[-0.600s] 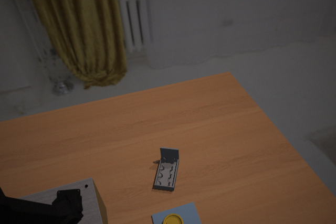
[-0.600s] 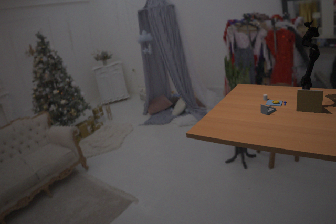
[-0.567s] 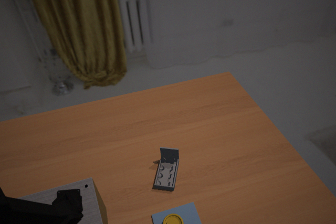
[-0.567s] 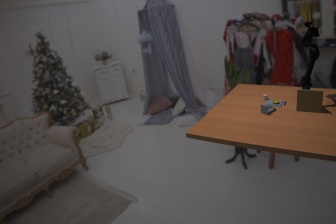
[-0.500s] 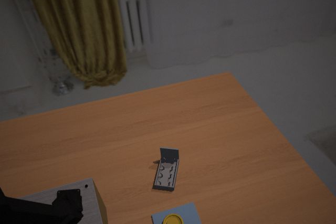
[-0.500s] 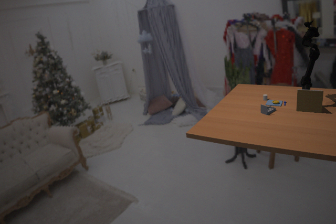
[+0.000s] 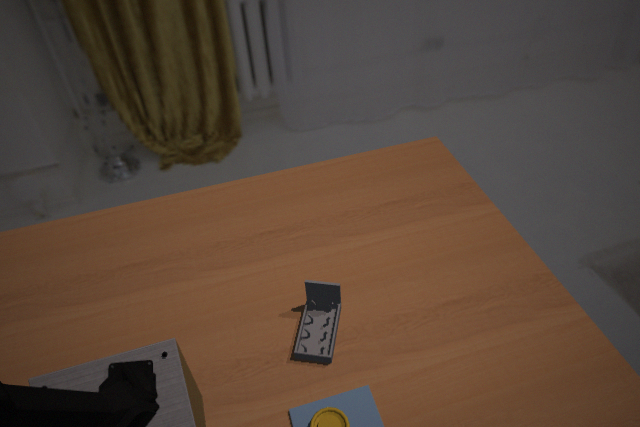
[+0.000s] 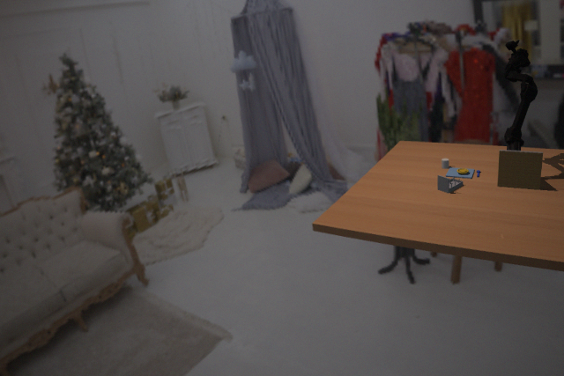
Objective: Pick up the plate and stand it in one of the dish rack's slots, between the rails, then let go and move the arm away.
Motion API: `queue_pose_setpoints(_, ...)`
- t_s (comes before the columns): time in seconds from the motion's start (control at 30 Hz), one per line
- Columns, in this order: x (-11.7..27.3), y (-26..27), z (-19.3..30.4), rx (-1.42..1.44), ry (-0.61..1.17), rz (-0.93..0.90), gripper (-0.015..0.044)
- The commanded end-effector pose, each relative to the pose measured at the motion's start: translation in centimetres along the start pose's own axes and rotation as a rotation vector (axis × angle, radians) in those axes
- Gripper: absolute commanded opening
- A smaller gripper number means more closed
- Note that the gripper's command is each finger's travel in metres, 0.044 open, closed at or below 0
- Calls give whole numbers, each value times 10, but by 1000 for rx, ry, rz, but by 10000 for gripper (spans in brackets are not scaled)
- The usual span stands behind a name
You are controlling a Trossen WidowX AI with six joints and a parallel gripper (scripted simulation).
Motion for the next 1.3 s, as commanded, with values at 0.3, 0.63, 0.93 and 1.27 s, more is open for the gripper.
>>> queue_pose_setpoints(0.3, 23, -14, 60, 22, 237, 54, 400)
queue_pose_setpoints(0.63, 51, -22, 101, 18, 401, 121, 400)
queue_pose_setpoints(0.93, 82, -23, 141, 49, 574, 146, 400)
queue_pose_setpoints(1.27, 135, -18, 190, 98, 830, 145, 400)
Point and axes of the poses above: the point midway between the two fingers, 35 mm back from their tips, its own x axis back along the fingers, its own y axis across the jaws, z = x × y, the point moved 8 cm from there along x, back along the fingers, and after that the axes turned 4 degrees about x, right-handed, at the moved point
